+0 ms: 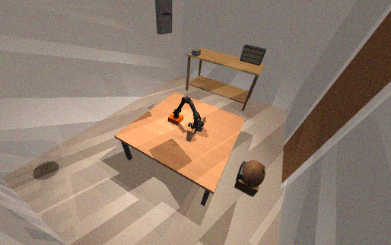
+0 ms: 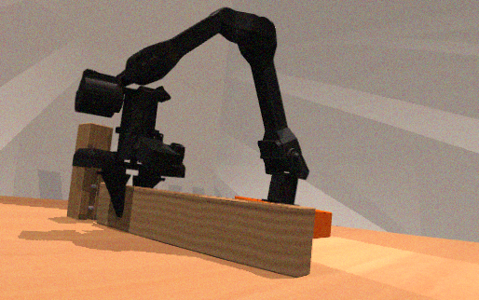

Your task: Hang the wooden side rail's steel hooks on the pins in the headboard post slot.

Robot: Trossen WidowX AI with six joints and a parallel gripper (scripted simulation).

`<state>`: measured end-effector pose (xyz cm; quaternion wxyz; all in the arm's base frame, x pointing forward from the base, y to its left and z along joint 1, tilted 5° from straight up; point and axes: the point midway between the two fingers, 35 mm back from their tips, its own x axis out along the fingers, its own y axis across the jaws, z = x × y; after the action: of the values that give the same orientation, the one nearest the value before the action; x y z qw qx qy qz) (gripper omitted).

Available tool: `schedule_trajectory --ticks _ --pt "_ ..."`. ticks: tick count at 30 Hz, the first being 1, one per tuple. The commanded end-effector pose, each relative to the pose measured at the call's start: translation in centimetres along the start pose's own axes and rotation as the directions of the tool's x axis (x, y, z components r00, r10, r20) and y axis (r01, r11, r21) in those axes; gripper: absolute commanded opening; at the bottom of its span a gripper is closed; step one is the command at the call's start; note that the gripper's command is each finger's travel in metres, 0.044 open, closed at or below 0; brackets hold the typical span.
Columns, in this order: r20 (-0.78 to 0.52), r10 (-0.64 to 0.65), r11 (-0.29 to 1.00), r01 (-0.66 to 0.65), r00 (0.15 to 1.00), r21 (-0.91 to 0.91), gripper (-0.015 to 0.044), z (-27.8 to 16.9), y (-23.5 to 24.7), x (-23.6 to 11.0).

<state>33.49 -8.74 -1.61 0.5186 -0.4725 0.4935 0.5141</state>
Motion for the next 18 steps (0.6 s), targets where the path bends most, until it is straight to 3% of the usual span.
schedule_trajectory --ticks 1,18 --pt "-0.001 -0.009 1.000 0.009 1.000 -0.015 0.0000 0.00 -0.17 -0.51" --pt "-0.001 -0.009 1.000 0.009 1.000 -0.015 0.0000 0.00 -0.17 -0.80"
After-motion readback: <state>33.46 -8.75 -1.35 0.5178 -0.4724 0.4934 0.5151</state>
